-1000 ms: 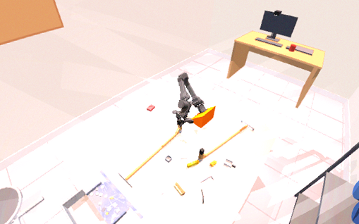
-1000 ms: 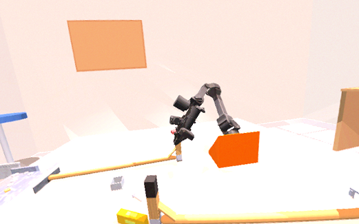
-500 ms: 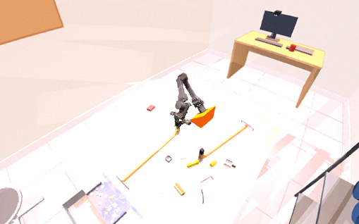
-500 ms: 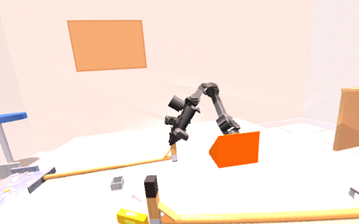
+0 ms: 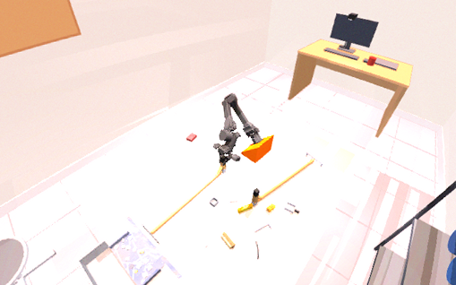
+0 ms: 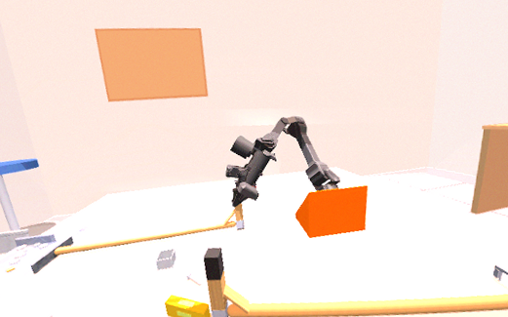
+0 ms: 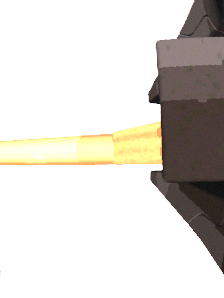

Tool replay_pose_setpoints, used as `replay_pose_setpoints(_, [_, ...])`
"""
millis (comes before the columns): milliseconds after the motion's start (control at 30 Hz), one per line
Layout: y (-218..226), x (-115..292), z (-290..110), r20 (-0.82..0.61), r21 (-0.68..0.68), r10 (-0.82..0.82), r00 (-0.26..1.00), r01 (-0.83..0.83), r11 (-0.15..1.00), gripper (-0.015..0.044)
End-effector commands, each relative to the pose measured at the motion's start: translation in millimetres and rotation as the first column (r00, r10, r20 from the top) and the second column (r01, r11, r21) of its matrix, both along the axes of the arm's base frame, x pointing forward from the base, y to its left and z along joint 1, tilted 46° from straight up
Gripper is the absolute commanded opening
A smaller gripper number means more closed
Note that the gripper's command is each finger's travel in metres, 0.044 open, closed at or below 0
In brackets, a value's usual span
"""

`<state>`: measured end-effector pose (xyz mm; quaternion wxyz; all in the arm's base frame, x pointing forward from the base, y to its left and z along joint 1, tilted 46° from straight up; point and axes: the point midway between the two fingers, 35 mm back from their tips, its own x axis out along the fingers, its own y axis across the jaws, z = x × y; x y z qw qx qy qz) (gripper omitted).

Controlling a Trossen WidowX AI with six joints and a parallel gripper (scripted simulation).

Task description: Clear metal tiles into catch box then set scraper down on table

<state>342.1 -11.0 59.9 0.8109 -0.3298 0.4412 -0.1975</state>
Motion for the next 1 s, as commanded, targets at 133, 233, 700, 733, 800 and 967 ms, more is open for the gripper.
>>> replay_pose_setpoints(133, [1,17,3,0.018,0.006,0.010,1.000,-0.010,1.000,0.0000])
replay_pose_setpoints(233, [1,22,3,0.019,0.005,0.009,1.000,-0.009,1.000,0.0000])
replay_pose_setpoints(700, [-2,42,0,0.025,0.001,0.008,1.000,-0.008,1.000,0.0000])
replay_pose_setpoints(733, [-2,43,0,0.025,0.001,0.008,1.000,-0.008,1.000,0.0000])
replay_pose_setpoints(800, [-3,45,0,0.025,0.001,0.008,1.000,-0.008,1.000,0.0000])
replay_pose_setpoints(967, [-5,54,2,0.026,0.001,0.008,1.000,-0.008,1.000,0.0000])
